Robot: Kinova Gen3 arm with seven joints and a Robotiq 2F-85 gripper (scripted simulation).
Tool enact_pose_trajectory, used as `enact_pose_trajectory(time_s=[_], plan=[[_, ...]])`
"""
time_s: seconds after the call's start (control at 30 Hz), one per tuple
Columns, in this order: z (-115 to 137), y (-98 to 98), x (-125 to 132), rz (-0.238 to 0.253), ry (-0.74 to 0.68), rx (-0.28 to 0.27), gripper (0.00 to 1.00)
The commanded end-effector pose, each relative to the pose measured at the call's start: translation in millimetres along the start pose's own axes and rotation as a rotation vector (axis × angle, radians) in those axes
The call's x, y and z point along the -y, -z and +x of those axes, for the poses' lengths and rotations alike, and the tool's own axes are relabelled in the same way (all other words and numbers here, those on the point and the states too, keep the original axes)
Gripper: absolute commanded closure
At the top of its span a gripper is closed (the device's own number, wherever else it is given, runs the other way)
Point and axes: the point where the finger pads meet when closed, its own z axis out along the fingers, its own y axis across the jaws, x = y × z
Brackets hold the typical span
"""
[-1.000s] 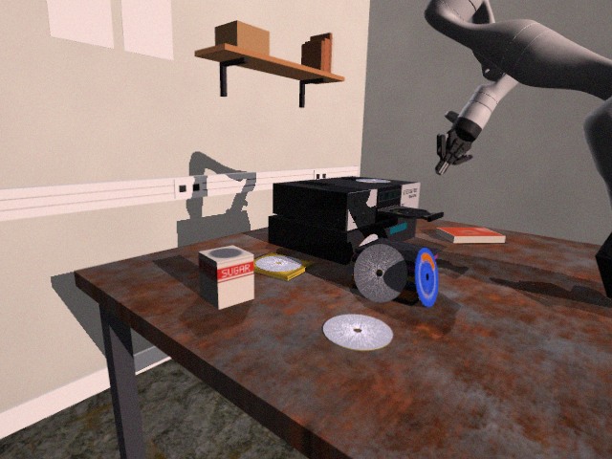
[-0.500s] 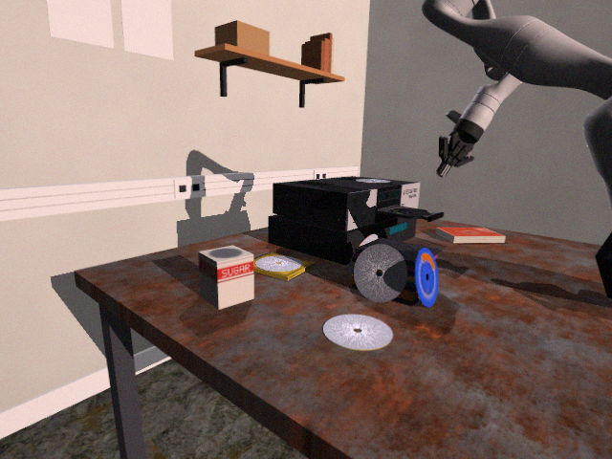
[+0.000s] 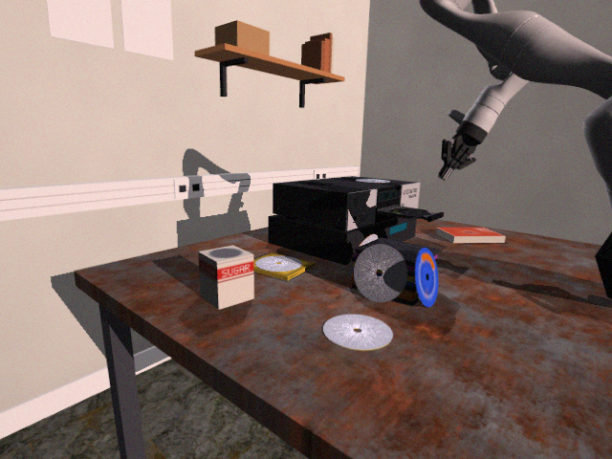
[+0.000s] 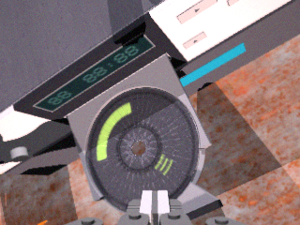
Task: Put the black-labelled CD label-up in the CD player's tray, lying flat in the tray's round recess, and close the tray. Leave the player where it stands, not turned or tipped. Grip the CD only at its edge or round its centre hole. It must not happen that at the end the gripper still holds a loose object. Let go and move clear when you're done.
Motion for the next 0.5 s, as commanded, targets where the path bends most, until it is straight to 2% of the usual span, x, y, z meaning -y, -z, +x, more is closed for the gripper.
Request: enact_pose_trajectory(time_s=[0.0,0.47], plan=[[-4.0,-0.2,2.8,-0.011,0.032,-0.019,0.9],[-18.7,-4.4,3.9,-0.051,0.149,-0.076,0.9]])
